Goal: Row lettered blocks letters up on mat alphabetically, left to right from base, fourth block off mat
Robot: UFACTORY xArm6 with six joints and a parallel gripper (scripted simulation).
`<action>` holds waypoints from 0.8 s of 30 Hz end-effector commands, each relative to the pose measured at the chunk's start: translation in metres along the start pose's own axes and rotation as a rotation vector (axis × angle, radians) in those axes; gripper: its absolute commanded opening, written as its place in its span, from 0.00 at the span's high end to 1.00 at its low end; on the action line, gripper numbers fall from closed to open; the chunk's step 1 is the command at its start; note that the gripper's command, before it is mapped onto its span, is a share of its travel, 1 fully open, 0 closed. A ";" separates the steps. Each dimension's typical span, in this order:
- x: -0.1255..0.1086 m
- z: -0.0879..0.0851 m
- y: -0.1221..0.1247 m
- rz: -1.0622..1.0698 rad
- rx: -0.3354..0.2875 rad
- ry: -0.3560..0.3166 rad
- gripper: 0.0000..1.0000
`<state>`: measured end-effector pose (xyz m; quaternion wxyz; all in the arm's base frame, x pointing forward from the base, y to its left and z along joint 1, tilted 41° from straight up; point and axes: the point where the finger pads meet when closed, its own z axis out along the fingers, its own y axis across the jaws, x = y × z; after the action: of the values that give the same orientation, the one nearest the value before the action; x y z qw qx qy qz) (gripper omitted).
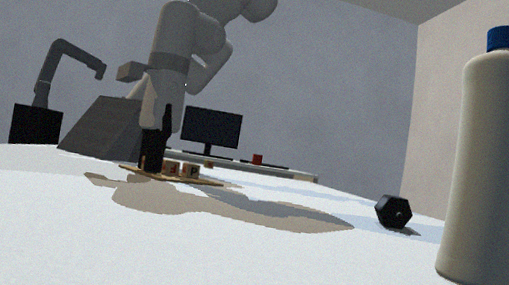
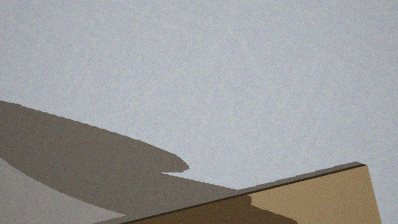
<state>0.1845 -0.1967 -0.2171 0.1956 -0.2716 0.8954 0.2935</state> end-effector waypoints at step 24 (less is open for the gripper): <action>0.000 -0.002 -0.002 -0.001 0.004 0.001 0.57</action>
<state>0.1845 -0.1967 -0.2171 0.1956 -0.2716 0.8954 0.2935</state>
